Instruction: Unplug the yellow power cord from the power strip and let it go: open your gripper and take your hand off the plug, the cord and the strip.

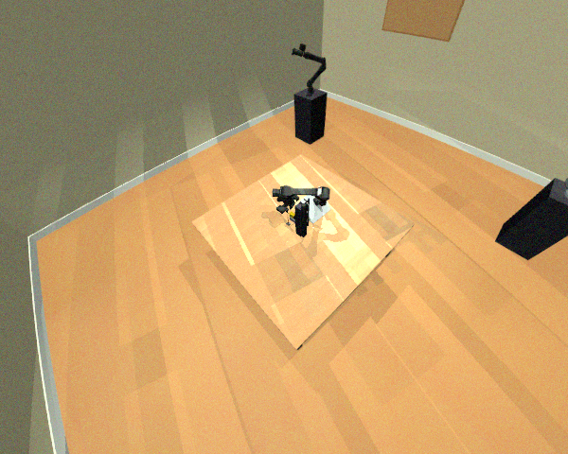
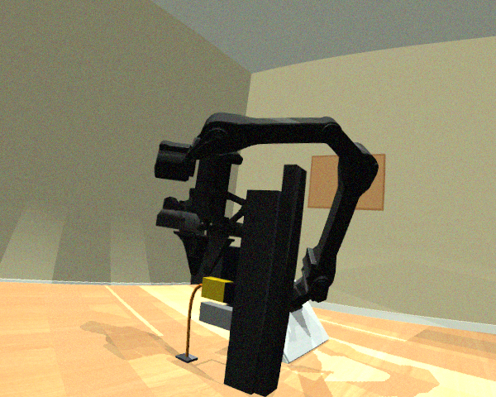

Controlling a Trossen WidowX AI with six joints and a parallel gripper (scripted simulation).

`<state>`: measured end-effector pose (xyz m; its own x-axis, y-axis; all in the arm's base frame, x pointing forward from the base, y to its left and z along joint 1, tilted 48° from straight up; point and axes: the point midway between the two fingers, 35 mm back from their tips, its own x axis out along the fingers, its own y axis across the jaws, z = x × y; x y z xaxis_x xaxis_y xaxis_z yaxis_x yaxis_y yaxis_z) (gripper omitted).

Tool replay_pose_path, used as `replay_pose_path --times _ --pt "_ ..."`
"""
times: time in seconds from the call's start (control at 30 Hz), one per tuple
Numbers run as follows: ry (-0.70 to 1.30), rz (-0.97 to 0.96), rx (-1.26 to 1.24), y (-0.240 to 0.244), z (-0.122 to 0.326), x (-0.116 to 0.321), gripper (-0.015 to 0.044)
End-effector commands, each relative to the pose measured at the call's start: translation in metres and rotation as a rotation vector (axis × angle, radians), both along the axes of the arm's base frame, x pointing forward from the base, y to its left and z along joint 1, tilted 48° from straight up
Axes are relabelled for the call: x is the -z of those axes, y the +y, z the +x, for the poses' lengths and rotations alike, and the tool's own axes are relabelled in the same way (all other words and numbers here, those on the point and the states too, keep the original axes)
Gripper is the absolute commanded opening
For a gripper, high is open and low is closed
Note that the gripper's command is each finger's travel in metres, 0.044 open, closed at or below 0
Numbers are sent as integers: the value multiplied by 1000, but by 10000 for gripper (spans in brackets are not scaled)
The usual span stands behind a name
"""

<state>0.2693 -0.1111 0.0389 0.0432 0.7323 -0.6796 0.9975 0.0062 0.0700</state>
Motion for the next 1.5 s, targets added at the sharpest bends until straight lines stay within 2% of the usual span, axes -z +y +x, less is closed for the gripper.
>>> replay_pose_path --times 0.0,0.43,0.97,1.1,1.37,1.47 --pt "3 7 5 6 0 -6 160" --pt "4 9 5 20 -1 -20 160" --pt "3 9 5 29 -1 -12 160" --pt "4 5 -1 26 -1 -14 55" --pt "4 5 -1 26 -1 -14 2" --pt "4 5 -1 25 -1 -13 0"
